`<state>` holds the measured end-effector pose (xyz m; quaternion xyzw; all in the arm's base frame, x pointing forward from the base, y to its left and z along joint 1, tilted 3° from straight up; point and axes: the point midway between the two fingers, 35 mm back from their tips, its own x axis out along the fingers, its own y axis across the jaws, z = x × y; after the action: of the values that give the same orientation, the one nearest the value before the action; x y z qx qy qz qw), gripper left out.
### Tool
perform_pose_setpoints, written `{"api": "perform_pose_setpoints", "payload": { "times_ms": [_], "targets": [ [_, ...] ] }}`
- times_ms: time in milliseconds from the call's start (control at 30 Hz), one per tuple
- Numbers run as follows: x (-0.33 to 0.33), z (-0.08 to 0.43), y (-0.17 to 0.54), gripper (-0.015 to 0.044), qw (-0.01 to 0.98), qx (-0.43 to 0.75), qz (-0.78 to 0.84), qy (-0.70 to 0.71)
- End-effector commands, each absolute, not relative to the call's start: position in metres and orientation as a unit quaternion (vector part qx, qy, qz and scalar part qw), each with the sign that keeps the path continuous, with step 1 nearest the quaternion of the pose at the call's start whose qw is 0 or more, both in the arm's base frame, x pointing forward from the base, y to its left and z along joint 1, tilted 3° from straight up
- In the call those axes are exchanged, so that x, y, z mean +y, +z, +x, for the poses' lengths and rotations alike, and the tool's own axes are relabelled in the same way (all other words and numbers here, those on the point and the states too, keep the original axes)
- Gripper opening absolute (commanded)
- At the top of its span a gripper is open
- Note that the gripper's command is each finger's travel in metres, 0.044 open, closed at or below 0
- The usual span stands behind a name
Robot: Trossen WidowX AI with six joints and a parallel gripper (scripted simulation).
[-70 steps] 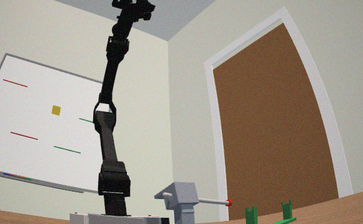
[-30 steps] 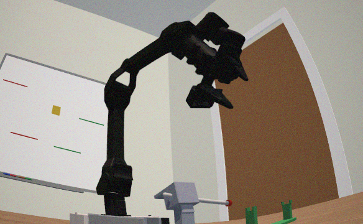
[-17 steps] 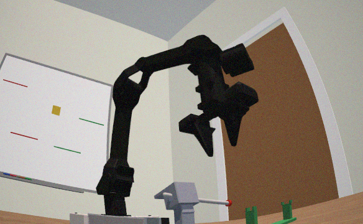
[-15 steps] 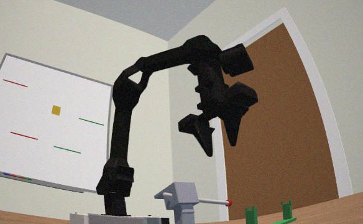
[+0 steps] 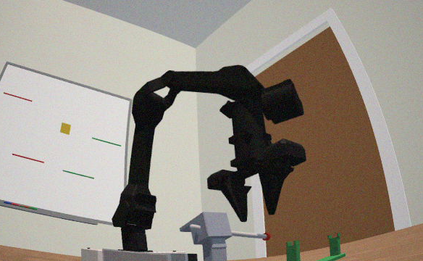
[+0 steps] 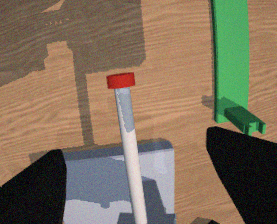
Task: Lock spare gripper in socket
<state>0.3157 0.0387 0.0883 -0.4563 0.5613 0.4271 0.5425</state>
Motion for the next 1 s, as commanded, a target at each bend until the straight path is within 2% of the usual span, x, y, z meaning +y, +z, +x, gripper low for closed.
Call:
{"api": "perform_pose_setpoints", "payload": {
  "times_ms": [0, 967],
  "targets": [
    [0.039, 0.316, 0.082, 0.03, 0.544, 0.559, -0.457, 0.428],
    [0.036, 0.315, 0.035, 0.03, 0.543, 0.559, -0.457, 0.428]
  ]
}}
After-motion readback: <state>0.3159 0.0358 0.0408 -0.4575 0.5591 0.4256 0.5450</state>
